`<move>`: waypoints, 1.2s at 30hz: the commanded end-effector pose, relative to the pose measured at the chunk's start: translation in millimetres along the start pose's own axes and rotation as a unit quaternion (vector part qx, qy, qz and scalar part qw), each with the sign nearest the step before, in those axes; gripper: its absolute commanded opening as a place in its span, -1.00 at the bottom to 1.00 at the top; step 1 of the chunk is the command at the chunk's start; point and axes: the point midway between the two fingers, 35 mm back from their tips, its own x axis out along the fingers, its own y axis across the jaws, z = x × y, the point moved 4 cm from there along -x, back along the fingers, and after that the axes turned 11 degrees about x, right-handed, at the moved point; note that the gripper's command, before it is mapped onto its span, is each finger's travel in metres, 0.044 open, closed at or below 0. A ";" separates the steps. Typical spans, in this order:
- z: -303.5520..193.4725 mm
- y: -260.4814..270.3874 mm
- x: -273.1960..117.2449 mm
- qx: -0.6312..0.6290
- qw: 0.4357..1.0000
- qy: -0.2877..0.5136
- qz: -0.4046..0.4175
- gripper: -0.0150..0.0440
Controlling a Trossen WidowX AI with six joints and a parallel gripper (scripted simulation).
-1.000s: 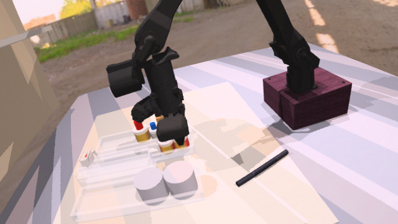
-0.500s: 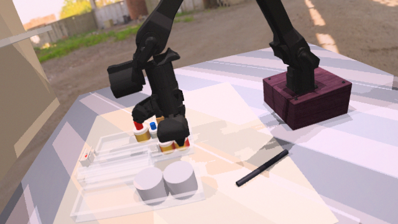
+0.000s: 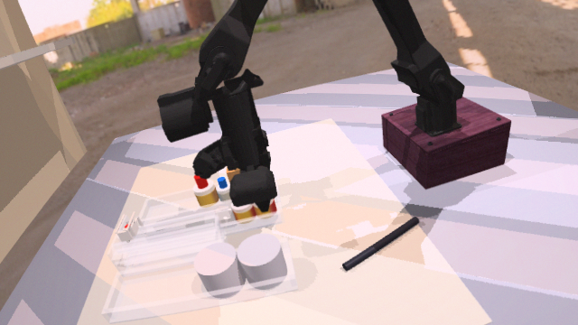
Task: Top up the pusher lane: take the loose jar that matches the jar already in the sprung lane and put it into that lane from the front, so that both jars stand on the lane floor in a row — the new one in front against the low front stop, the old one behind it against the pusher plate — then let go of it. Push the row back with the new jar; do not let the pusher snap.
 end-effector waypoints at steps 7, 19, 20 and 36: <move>0.5 0.4 0.0 -0.002 1.000 -0.006 0.002 -0.49; -1.5 0.0 0.1 -0.002 1.000 -0.006 0.002 -0.49; -1.6 0.0 0.1 -0.002 1.000 -0.006 0.002 -0.49; -6.7 -1.4 0.3 -0.002 1.000 -0.006 0.002 -0.49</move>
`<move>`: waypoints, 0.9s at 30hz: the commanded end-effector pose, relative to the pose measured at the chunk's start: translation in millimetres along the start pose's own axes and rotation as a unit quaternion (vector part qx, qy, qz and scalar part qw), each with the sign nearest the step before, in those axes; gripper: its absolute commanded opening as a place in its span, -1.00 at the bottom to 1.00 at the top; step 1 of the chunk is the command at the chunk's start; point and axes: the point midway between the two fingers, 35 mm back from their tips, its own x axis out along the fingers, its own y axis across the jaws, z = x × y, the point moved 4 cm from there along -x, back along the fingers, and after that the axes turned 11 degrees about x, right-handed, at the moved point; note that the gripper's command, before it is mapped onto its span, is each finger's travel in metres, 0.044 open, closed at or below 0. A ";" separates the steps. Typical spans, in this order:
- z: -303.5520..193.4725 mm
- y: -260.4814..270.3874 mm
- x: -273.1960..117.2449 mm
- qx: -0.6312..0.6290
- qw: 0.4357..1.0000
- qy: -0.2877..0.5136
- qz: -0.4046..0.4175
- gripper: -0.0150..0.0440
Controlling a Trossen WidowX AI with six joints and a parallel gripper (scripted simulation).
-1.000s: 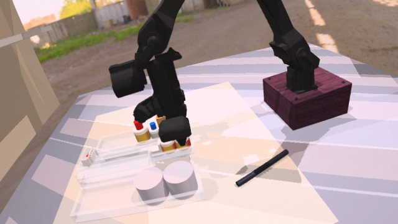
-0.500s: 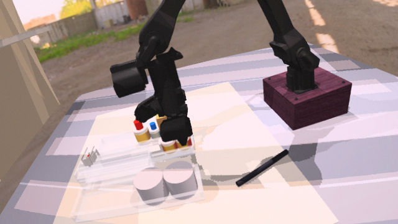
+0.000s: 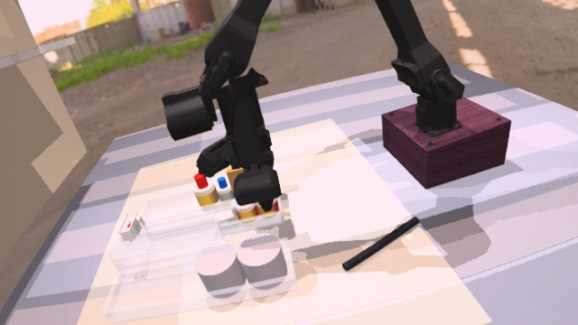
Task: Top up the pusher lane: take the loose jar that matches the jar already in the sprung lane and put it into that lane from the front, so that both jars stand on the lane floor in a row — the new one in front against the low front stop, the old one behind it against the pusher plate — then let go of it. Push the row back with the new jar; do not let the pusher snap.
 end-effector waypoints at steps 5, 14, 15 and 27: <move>-1.1 -0.2 0.1 -0.001 1.000 -0.001 0.000 -0.49; -0.5 -0.1 0.0 -0.001 1.000 -0.001 0.000 -0.05; -0.5 -0.1 0.0 -0.001 1.000 -0.001 0.000 0.04; -0.3 0.0 -13.4 -0.001 1.000 -0.001 0.000 0.43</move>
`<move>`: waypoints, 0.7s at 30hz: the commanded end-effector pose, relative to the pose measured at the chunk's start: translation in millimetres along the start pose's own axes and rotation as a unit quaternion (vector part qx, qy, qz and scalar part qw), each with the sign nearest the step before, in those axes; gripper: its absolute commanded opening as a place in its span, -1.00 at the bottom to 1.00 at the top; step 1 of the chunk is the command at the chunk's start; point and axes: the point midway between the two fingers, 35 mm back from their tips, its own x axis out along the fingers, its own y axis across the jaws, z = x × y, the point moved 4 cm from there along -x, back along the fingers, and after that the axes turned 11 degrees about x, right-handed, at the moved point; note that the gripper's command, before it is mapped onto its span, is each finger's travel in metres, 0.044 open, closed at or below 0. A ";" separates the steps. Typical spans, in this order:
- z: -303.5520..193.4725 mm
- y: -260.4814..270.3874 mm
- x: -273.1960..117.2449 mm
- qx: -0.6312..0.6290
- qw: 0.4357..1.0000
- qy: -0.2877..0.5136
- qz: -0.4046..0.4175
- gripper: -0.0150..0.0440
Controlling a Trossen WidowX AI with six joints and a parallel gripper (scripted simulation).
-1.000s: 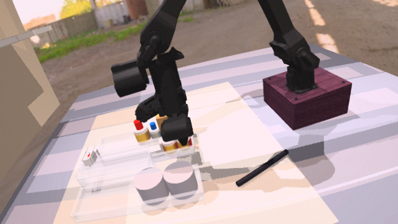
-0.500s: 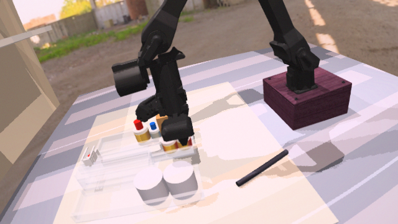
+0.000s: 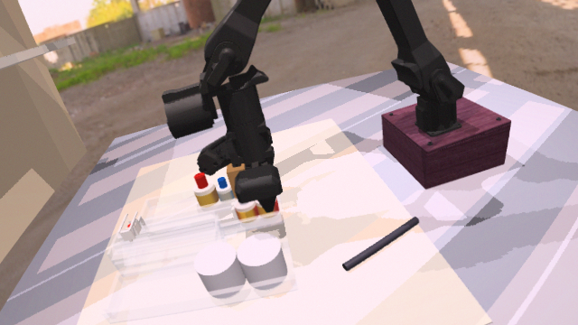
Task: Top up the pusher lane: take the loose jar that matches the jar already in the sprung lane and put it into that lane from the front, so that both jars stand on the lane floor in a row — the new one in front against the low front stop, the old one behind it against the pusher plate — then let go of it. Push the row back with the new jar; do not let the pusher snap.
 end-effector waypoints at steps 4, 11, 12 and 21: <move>1.9 0.7 -16.1 -0.001 1.000 -0.005 0.001 0.43; -9.1 -1.0 -16.9 -0.001 1.000 -0.004 0.001 0.43; -12.4 -1.5 -17.1 -0.001 1.000 -0.004 0.001 0.43; -43.4 -7.2 -17.3 -0.001 1.000 -0.003 0.001 0.43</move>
